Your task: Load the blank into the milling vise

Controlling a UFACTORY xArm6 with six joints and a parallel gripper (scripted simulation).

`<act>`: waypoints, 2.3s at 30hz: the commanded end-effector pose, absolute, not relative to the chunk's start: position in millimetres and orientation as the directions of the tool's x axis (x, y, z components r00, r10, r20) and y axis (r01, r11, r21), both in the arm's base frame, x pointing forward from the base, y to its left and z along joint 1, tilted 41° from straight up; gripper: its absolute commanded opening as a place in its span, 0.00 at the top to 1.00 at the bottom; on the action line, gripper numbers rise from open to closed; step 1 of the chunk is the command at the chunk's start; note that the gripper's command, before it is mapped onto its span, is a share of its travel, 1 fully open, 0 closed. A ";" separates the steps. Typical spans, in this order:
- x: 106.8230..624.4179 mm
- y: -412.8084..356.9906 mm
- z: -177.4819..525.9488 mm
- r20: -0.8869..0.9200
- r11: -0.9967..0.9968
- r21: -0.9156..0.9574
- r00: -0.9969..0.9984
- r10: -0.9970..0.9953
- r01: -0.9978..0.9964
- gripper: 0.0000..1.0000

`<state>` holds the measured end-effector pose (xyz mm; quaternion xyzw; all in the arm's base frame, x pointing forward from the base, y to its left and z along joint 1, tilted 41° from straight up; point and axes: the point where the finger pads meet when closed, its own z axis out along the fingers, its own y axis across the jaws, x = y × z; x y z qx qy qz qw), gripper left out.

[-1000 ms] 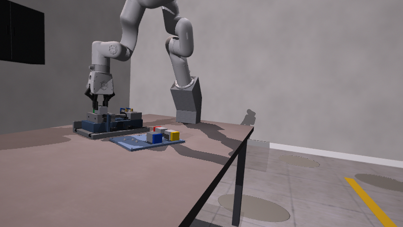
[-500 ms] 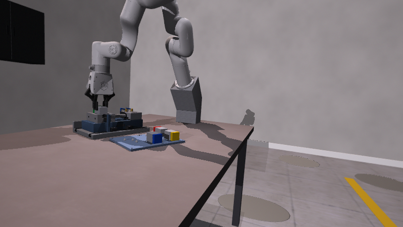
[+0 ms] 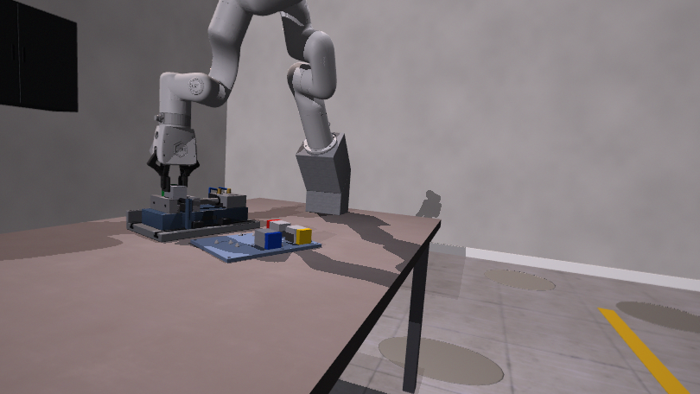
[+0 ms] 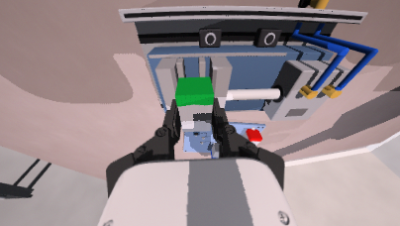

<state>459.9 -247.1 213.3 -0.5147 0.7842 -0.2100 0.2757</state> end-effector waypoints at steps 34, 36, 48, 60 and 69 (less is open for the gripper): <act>462.4 -247.8 212.3 -0.215 0.381 -0.616 -0.318 -0.923 -0.690 1.00; 462.6 -247.9 212.1 -0.215 0.381 -0.616 -0.318 -0.923 -0.690 1.00; 463.1 -247.9 211.4 -0.215 0.381 -0.616 -0.318 -0.923 -0.690 1.00; 464.3 -248.0 210.1 -0.215 0.381 -0.616 -0.318 -0.923 -0.690 1.00; 465.3 -246.7 210.8 -0.215 0.381 -0.616 -0.318 -0.923 -0.690 1.00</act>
